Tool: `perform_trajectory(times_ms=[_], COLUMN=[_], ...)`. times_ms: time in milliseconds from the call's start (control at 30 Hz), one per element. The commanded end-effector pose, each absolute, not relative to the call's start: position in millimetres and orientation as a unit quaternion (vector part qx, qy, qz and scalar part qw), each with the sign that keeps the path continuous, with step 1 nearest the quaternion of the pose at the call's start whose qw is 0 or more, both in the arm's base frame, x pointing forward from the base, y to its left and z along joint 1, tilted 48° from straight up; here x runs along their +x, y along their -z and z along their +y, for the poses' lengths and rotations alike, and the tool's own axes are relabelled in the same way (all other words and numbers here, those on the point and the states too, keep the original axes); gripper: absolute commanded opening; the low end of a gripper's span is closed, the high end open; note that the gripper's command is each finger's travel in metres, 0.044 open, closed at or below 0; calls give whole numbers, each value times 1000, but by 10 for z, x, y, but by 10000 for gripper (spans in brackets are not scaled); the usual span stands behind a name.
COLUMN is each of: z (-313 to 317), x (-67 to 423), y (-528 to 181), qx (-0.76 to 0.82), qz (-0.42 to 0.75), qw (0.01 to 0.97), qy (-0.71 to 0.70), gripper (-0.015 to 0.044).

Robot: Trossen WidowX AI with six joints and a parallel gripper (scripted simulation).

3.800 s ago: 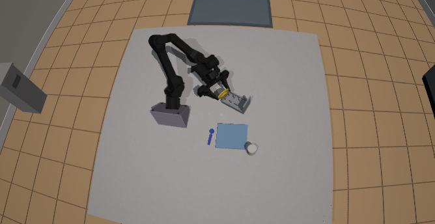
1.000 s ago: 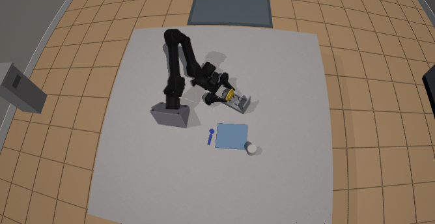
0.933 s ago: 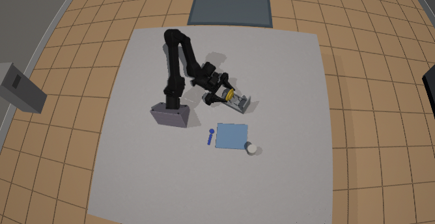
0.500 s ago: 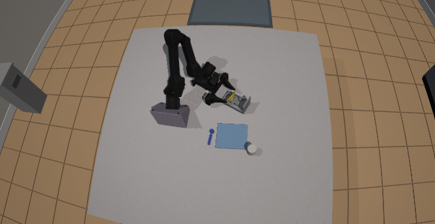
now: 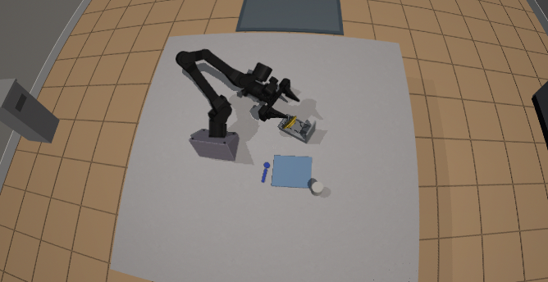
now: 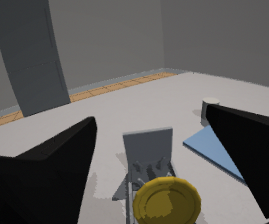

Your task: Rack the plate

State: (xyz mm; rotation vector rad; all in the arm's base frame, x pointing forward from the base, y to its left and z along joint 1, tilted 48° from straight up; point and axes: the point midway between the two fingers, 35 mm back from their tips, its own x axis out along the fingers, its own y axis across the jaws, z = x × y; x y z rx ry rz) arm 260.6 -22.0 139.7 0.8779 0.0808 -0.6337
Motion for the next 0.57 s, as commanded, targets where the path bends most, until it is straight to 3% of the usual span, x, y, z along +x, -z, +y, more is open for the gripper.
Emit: perform_trajectory(times_ms=[0,533], z=[-388,-635], x=[2542,2624], y=[-1566,-1335], qx=[410,272], qz=[31,186], qw=[862,884], qy=[296,333], gripper=[400,400])
